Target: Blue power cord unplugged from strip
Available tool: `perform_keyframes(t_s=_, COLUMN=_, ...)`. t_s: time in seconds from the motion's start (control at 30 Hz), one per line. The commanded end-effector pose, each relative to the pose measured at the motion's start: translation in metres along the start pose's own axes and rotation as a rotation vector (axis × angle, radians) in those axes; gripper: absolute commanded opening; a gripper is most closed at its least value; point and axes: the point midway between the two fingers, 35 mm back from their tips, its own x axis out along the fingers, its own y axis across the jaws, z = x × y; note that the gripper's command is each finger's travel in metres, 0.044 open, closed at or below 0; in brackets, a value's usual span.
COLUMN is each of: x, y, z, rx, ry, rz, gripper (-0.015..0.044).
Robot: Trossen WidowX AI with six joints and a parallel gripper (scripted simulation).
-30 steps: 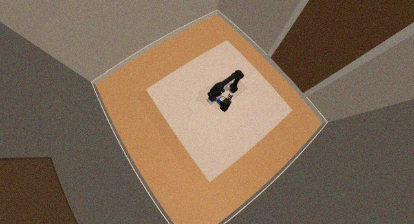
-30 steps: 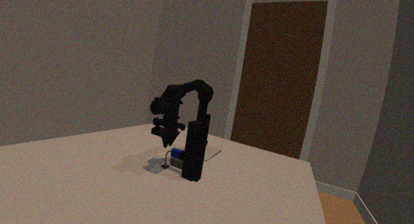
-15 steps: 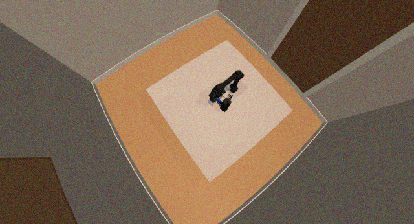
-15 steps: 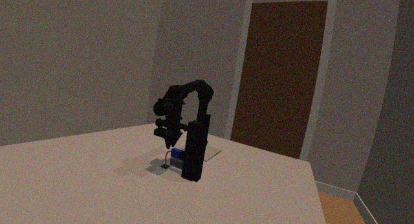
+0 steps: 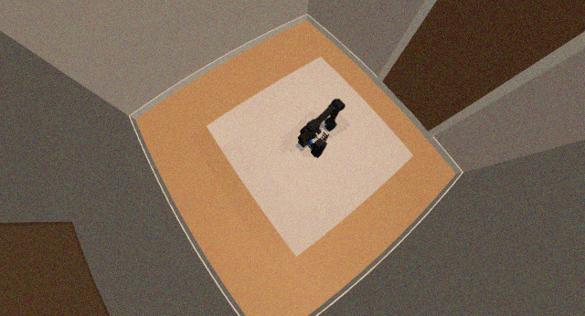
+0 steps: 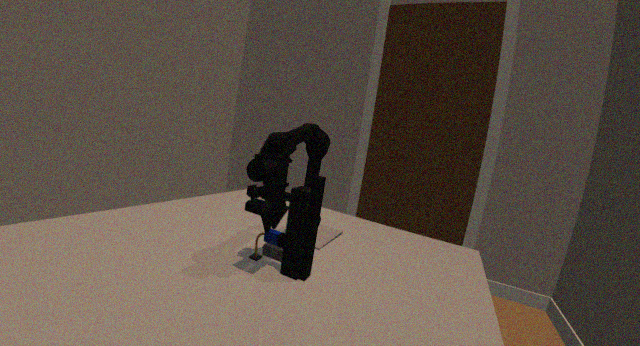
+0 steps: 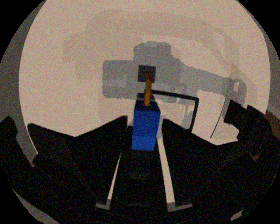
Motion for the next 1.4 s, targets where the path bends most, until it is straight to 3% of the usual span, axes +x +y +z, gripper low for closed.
perform_keyframes(t_s=0.0, x=0.001, y=-0.001, z=-0.002, rx=0.004, ry=0.000, rz=-0.003, gripper=0.0160)
perform_keyframes(t_s=0.4, x=0.012, y=-0.001, z=-0.002, rx=0.004, ry=0.000, rz=-0.003, gripper=0.0160)
perform_keyframes(t_s=0.53, x=0.010, y=0.000, z=-0.002, rx=0.001, ry=0.000, rz=0.000, gripper=0.0055)
perform_keyframes(t_s=0.8, x=0.010, y=0.000, z=-0.002, rx=0.001, ry=0.000, rz=0.000, gripper=0.0002)
perform_keyframes(t_s=1.37, x=0.010, y=0.002, z=0.021, rx=0.002, ry=-0.002, rz=-0.001, gripper=0.0000)
